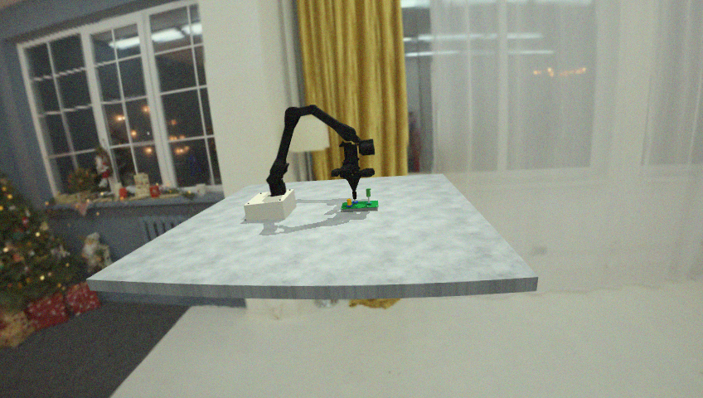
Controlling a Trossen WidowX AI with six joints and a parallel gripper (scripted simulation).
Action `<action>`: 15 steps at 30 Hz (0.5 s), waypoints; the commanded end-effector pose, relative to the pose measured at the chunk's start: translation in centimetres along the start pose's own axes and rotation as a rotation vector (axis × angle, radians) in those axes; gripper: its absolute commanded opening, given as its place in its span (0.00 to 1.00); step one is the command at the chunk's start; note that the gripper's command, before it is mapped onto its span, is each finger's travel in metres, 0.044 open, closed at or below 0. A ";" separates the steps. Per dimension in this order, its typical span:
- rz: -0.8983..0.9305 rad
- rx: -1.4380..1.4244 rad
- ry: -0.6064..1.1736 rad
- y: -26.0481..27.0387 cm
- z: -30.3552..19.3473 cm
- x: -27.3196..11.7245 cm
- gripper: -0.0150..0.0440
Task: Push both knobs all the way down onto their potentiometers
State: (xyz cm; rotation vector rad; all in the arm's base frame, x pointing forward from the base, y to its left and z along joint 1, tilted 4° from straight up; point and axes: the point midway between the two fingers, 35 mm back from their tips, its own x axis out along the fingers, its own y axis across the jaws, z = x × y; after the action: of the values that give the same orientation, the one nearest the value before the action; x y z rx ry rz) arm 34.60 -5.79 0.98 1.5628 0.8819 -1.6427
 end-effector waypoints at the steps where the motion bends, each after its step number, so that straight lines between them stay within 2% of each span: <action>1: 0.001 0.002 -0.005 0.1 0.0 0.6 0.25; 15: 0.001 0.002 -0.005 0.1 0.0 0.8 0.25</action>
State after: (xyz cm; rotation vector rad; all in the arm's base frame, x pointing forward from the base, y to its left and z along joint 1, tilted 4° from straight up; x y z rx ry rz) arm 34.58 -5.78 0.90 1.5633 0.8813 -1.6420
